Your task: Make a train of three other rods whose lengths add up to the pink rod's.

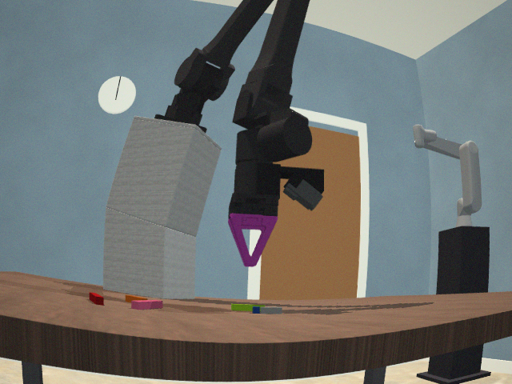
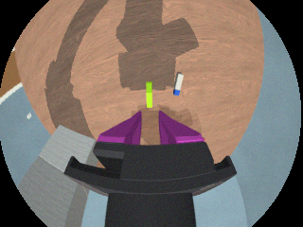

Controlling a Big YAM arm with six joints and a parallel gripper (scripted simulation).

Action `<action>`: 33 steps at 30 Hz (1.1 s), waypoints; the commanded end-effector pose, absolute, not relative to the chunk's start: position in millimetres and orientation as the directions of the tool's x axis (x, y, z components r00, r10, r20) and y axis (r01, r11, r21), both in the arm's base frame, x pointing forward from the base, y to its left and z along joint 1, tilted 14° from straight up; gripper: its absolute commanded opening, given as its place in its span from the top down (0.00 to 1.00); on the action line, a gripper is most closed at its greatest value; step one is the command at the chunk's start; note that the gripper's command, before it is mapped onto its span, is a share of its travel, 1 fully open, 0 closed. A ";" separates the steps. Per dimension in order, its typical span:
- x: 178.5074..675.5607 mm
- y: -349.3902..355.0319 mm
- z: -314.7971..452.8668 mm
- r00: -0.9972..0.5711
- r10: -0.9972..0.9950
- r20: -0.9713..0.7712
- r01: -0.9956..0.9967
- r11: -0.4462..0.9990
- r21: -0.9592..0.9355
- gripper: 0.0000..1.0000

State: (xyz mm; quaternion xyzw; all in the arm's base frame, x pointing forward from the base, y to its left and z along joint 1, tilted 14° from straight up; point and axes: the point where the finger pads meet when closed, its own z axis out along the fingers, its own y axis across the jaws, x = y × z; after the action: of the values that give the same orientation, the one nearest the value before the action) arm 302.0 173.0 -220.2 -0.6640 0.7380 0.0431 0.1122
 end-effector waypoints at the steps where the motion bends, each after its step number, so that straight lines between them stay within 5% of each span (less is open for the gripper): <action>1: 297.9 173.5 -224.3 -0.082 -0.971 -0.222 -0.991 0.103 -0.084 0.76; 33: 305.5 182.9 -257.4 -0.094 -0.969 -0.227 -0.989 0.117 -0.089 0.76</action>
State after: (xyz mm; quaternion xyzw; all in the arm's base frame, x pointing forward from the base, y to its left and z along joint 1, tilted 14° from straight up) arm 303.0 179.7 -251.5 -0.6657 0.7367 0.0446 0.1097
